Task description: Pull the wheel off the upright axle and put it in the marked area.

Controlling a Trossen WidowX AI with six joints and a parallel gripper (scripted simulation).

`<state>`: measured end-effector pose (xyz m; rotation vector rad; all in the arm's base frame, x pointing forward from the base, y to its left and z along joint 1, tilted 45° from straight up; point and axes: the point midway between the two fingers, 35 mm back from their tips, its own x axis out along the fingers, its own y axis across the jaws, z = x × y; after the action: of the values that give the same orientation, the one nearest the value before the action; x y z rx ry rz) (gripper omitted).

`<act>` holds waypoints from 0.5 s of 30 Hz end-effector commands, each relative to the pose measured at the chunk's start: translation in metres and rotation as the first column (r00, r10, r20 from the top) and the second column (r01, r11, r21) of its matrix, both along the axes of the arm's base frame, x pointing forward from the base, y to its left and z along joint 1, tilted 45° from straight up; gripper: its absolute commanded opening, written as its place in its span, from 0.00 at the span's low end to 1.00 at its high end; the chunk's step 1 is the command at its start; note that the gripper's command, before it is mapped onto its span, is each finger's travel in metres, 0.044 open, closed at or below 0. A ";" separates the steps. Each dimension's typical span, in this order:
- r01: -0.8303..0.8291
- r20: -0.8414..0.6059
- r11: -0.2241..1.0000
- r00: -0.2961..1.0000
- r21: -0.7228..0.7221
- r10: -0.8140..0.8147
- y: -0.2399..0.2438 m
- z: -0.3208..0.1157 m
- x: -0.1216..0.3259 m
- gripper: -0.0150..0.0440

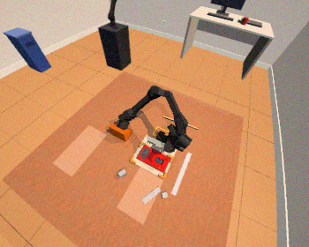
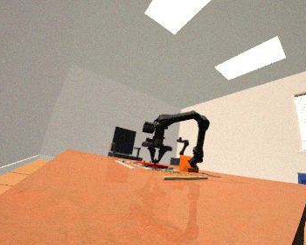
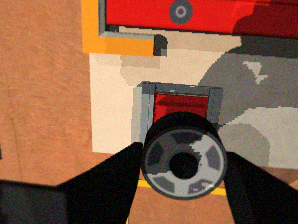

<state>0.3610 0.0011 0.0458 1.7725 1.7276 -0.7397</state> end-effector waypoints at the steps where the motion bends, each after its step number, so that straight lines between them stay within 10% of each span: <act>1: 0.003 0.011 1.000 1.000 -0.002 -0.003 -0.004 0.003 0.002 0.25; 15: 0.004 0.010 1.000 1.000 -0.002 -0.004 -0.008 0.006 0.002 0.25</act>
<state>0.3610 -0.0024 0.0494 1.7756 1.7282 -0.7395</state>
